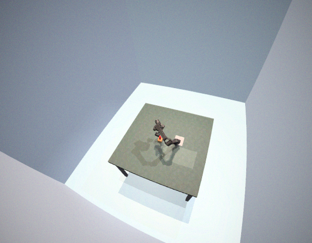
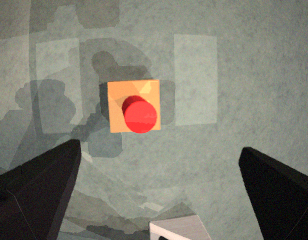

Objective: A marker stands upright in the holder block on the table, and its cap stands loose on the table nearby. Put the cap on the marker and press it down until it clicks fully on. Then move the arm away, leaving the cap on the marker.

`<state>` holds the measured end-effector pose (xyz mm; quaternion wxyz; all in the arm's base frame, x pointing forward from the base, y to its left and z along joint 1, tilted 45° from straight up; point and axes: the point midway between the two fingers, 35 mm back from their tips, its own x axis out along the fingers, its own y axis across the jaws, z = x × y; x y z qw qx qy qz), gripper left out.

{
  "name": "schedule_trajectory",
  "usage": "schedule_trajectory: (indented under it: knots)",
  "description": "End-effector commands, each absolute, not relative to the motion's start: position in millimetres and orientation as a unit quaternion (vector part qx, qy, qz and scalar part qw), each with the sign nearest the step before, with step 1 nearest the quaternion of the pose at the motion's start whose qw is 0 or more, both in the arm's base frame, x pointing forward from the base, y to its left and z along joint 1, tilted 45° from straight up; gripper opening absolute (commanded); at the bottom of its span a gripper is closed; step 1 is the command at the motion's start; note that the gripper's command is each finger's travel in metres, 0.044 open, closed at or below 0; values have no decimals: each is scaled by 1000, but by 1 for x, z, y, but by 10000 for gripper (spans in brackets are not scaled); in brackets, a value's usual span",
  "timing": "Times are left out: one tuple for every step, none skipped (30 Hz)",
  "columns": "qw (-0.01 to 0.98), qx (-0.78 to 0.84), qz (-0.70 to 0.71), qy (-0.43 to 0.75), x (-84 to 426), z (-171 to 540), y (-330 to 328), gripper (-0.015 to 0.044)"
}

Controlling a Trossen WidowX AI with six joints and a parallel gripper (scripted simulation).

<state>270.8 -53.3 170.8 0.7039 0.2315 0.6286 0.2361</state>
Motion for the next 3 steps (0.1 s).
schedule_trajectory:
  knots:
    - [702,233,233,631,270,171,-53,440]
    - [702,233,233,631,270,171,-53,440]
    - [702,233,233,631,270,171,-53,440]
